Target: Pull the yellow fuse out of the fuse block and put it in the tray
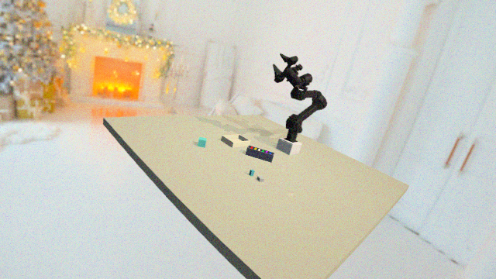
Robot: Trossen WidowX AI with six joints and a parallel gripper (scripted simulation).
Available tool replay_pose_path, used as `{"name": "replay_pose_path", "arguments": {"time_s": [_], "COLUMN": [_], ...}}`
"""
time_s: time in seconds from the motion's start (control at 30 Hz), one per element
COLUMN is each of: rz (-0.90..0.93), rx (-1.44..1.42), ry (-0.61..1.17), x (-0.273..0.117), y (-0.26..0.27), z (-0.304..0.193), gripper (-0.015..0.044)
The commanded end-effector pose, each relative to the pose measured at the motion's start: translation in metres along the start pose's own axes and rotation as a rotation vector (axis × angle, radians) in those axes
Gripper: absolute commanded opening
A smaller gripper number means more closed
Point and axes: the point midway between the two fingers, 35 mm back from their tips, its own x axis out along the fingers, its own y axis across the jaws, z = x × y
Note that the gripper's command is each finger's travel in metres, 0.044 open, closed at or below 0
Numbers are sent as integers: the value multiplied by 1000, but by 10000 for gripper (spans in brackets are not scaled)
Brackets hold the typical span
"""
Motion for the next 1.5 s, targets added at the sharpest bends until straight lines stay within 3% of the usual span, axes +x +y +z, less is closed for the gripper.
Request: {"name": "replay_pose_path", "arguments": {"time_s": [0.0, 0.13, 0.37, 0.6, 0.9, 1.1, 1.3, 1.37, 1.47], "rz": [2, 36, 39, -190, -728, -1275, -1864, -1964, -1976], "rx": [0, 12, 89, 209, 228, 213, 85, 44, 39], "ry": [4, 103, 491, 897, 1231, 1222, 894, 784, 770], "x": [0, 4, -4, -47, -133, -203, -268, -275, -276], "y": [0, 11, 23, 3, -62, -110, -152, -158, -159], "z": [-1, -34, -150, -257, -336, -345, -315, -309, -308], "gripper": [374, 269, 85, 74, 74, 74, 74, 74, 74]}}
